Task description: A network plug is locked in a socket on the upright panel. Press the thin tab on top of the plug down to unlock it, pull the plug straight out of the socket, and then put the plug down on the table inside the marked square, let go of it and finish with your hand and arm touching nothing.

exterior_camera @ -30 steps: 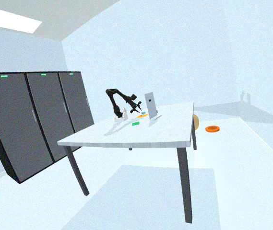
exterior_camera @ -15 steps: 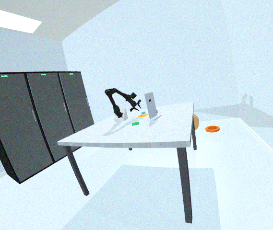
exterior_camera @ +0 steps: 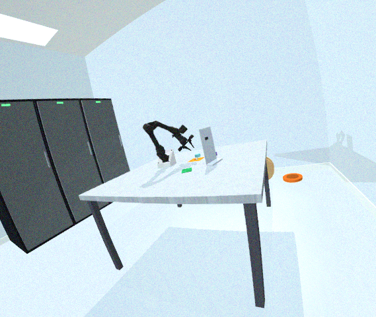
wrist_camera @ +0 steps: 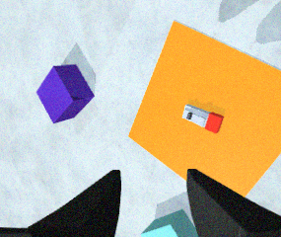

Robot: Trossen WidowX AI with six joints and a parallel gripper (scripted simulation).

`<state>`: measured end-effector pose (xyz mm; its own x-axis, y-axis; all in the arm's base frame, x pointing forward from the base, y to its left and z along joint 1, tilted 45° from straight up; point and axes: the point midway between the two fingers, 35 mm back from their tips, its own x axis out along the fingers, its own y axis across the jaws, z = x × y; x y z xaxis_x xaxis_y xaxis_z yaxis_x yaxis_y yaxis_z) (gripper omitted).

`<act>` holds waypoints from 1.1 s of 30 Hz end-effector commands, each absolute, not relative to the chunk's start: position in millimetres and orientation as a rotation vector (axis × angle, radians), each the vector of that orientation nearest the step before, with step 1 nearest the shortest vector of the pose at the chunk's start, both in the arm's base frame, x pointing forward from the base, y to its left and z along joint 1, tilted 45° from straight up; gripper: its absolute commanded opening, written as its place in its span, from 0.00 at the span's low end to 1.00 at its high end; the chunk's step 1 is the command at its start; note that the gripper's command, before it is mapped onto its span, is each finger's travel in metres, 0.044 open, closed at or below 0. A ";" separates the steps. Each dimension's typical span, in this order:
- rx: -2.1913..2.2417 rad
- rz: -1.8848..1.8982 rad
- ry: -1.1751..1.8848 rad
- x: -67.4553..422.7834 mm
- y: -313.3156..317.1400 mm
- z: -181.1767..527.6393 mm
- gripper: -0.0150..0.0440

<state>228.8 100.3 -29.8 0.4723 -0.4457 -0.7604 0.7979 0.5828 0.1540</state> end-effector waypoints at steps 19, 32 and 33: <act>0.542 -0.807 0.735 229.1 121.7 -5.6 0.52; 0.549 -0.805 0.733 234.9 151.3 21.5 0.52; 0.550 -0.805 0.733 235.1 153.5 23.8 0.52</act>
<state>234.9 146.5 19.4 0.4803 -0.4427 -0.7572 0.7953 0.5839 0.1630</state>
